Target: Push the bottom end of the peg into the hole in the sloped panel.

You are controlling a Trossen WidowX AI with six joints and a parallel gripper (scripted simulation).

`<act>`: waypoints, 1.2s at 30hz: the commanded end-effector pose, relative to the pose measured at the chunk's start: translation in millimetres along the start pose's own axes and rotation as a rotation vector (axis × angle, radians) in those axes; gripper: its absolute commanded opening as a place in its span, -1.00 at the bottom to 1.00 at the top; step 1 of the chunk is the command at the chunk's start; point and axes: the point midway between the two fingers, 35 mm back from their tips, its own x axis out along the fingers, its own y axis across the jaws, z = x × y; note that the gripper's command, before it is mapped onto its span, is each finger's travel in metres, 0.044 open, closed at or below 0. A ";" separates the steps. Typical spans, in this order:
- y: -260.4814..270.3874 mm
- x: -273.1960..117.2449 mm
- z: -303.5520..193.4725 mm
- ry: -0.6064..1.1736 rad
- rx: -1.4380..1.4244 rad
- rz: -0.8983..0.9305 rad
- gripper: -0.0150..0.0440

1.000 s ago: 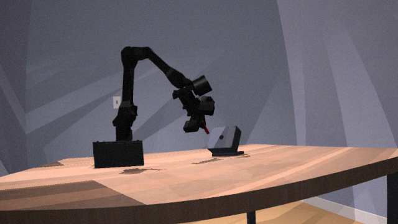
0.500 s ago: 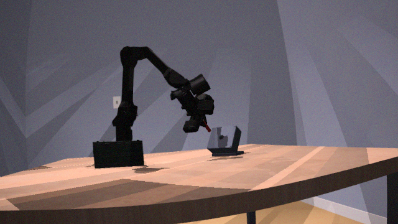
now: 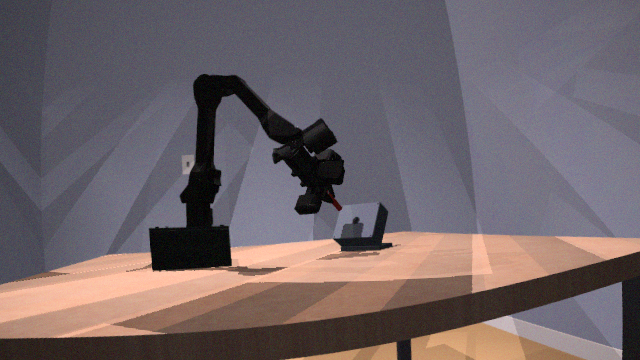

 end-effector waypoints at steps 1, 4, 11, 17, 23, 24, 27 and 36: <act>0.7 4.6 1.4 -0.002 0.007 0.011 -0.49; 0.8 8.1 2.6 -0.006 0.009 0.015 -0.49; 1.1 16.2 4.9 -0.012 0.013 0.025 -0.49; 1.3 23.1 6.5 -0.018 0.017 0.034 -0.49; 1.6 29.8 7.8 -0.023 0.022 0.044 -0.49; 1.7 30.8 7.9 -0.024 0.022 0.046 -0.49; 1.7 33.1 8.2 -0.026 0.023 0.049 -0.49; 1.6 39.9 8.7 -0.030 0.018 0.060 -0.49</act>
